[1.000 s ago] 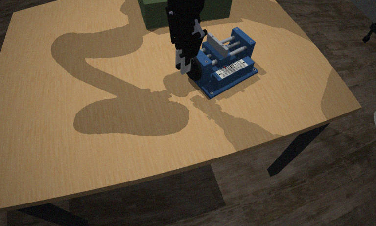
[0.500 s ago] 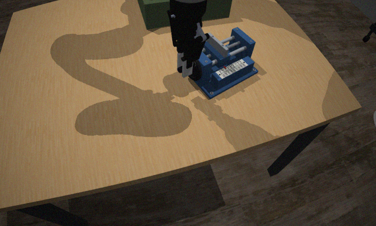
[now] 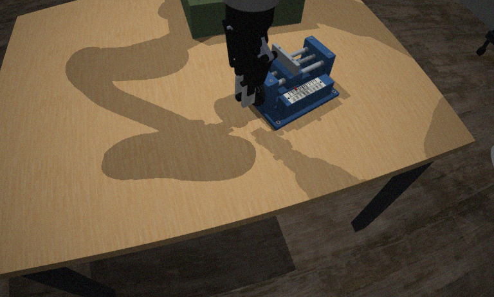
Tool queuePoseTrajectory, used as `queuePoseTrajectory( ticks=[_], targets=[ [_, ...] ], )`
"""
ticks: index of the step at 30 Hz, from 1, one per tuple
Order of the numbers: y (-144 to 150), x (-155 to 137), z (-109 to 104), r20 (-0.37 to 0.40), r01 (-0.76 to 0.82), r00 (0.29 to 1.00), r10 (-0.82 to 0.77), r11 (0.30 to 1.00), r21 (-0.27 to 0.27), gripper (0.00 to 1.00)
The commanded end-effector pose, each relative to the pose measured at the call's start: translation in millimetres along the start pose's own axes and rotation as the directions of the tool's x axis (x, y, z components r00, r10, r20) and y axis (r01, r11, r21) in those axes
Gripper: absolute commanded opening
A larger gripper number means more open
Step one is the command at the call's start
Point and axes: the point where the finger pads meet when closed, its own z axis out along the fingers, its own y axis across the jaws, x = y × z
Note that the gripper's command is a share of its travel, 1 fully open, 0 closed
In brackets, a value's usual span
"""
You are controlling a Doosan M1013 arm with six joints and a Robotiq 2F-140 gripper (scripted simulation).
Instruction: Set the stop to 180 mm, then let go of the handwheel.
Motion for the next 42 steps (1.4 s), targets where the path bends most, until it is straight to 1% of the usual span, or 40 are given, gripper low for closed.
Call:
queuePoseTrajectory(
  ticks=[1, 9, 21, 23, 34, 42],
  targets=[
    [-1.3, -0.1, 2.6, 0.0, 0.0, 1.0, 0.0, 1.0, 0.0, 0.04],
    [-3.9, -0.1, 9.5, 0.0, 0.0, 1.0, 0.0, 1.0, 0.0, 0.04],
    [-3.1, -0.1, 29.5, 0.0, 0.0, 1.0, 0.0, 1.0, 0.0, 0.04],
    [-3.1, -0.1, 29.5, 0.0, 0.0, 1.0, 0.0, 1.0, 0.0, 0.04],
    [15.5, -0.1, 50.4, 0.0, 0.0, 1.0, 0.0, 1.0, 0.0, 0.04],
    [31.5, 0.0, 53.6, 0.0, 0.0, 1.0, 0.0, 1.0, 0.0, 0.04]
  ],
)
